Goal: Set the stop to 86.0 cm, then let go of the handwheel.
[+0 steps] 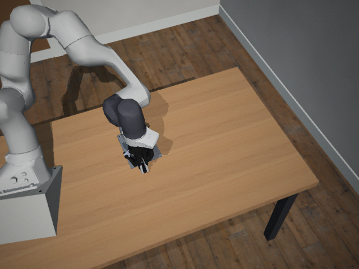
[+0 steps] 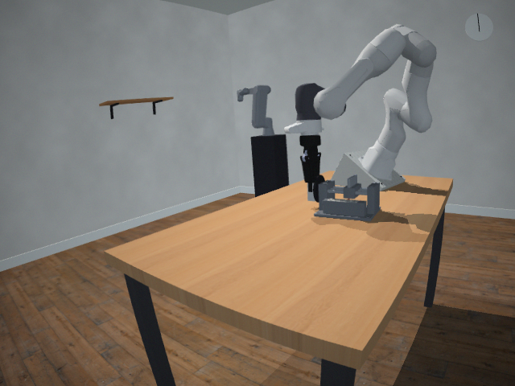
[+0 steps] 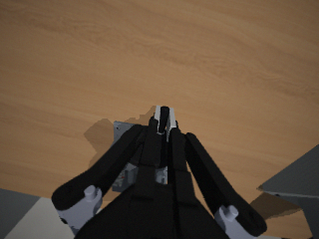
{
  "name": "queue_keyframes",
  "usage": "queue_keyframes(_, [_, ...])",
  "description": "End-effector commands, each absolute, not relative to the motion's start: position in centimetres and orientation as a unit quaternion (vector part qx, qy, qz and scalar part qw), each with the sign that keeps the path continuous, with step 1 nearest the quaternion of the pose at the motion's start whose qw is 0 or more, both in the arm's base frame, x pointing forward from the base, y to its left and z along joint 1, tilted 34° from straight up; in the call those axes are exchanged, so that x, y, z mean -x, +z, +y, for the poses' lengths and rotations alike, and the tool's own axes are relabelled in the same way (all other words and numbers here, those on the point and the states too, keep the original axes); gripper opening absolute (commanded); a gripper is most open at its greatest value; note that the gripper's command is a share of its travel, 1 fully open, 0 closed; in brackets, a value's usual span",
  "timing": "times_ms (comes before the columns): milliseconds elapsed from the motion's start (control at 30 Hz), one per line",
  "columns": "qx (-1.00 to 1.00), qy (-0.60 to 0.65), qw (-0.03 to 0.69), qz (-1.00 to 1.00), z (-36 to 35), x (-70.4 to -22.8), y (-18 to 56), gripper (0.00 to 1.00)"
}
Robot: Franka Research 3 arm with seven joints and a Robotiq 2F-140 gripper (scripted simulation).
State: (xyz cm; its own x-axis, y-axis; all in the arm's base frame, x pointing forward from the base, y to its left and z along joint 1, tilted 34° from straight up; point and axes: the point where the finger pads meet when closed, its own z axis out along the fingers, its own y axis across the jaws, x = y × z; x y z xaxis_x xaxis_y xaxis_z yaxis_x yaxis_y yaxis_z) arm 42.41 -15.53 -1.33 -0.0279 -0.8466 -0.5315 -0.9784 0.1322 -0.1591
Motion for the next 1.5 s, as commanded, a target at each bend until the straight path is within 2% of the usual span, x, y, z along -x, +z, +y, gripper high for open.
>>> queue_keyframes(0, [0.651, 0.126, 0.263, 0.701, -15.7, -41.3, -1.0, 0.04])
queue_keyframes(667, [0.651, 0.126, 0.263, 0.701, -17.8, -40.0, 2.5, 0.04])
queue_keyframes(1467, [0.651, 0.126, 0.263, 0.701, -19.1, -43.7, 4.4, 0.04])
